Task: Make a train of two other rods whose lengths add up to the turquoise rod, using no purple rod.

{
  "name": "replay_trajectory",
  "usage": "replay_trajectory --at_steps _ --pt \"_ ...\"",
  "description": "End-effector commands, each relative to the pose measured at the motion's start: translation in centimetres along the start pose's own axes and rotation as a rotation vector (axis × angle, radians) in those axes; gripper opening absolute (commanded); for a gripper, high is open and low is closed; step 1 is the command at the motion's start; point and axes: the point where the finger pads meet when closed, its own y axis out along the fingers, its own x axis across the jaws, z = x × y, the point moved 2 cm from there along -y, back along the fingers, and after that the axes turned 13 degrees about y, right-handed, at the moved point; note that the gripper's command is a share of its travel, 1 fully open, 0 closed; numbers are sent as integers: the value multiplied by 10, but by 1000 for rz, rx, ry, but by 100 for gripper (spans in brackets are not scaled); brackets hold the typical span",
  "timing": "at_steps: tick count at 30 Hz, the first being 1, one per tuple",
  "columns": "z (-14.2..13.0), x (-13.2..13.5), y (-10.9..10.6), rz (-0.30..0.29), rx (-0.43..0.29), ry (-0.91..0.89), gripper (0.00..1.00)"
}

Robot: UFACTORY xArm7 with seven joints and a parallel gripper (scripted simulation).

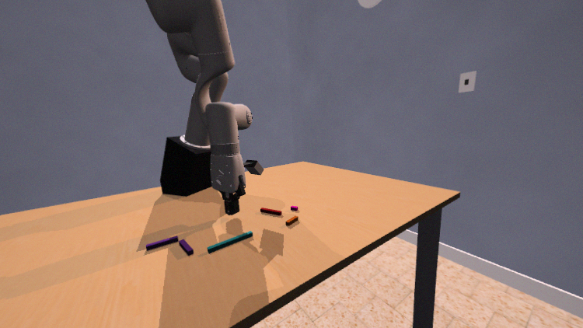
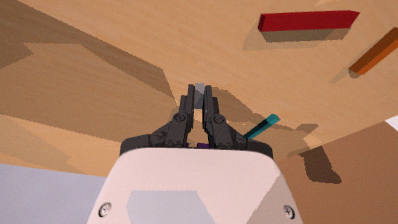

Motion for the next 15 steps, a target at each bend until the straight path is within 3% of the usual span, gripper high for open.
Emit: replay_trajectory --at_steps 1,15 --pt "0 0 0 -1 -1 0 4" --pt "0 0 5 -1 -1 0 4"
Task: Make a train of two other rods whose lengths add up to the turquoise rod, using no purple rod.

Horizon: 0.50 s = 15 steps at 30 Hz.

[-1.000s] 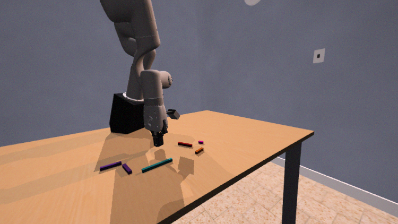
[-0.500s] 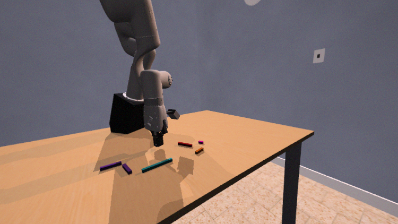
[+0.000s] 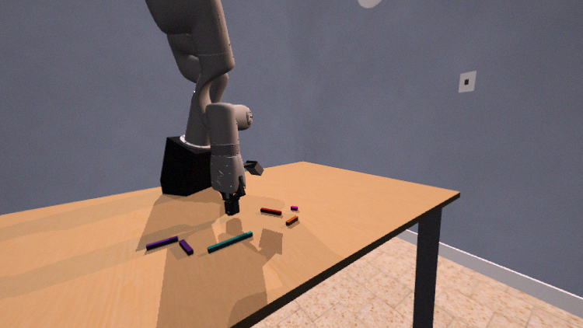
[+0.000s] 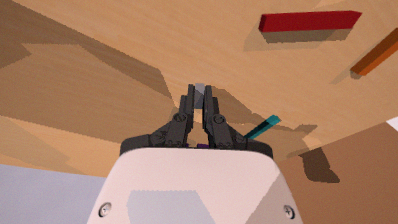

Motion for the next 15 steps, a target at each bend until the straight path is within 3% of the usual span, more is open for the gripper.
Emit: replay_trajectory --at_steps 1,15 --pt "0 0 4 -1 -1 0 4" --pt "0 0 10 -1 -1 0 4"
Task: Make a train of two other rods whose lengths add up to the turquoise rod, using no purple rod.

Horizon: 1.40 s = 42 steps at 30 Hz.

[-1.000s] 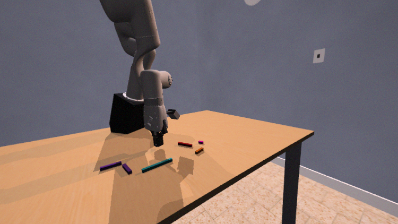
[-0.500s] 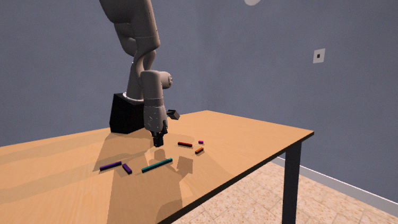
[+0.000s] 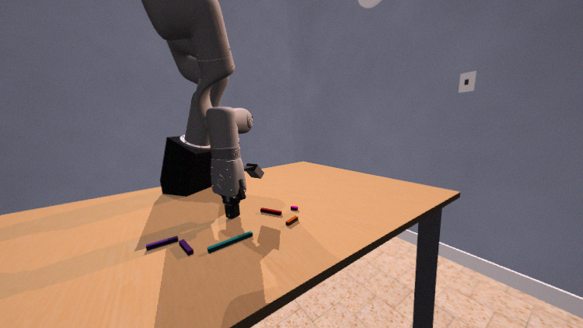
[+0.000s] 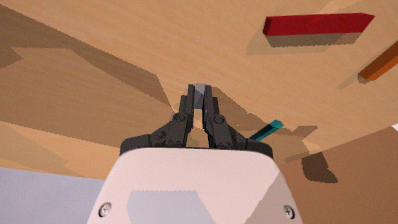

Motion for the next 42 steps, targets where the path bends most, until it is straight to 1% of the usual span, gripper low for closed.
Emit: replay_trajectory --at_steps 1,34,35,37,38,40,41,42 --pt "0 0 1 -1 -1 0 4" --pt "0 0 1 -1 -1 0 4" --pt "0 0 1 -1 -1 0 8" --pt "0 0 1 -1 -1 0 8" --pt "0 0 1 -1 -1 0 12" --pt "0 0 1 -1 -1 0 12" --pt "0 0 1 -1 -1 0 16" --pt "0 0 1 -1 -1 0 16"
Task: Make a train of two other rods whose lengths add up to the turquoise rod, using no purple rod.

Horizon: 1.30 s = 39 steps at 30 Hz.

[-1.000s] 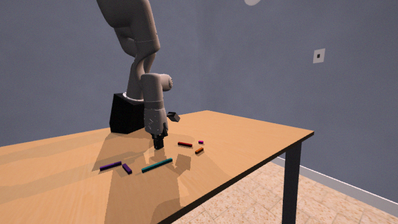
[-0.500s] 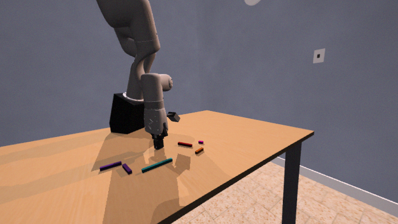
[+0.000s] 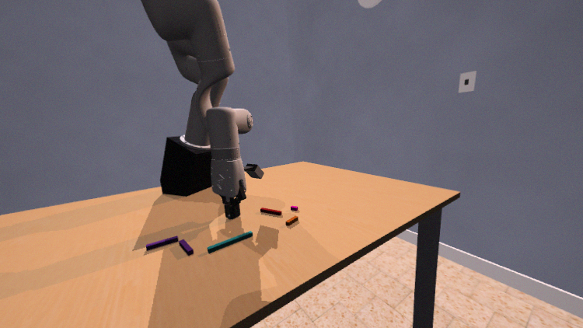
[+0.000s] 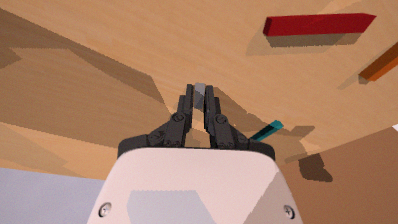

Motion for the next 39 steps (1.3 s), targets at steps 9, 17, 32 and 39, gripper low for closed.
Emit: replay_trajectory --at_steps 9,17,32,39 --pt "0 0 0 -1 -1 0 24" --pt "0 0 0 -1 -1 0 24" --pt "0 0 -36 -1 -1 0 24" --pt "0 0 -55 -1 -1 0 24"
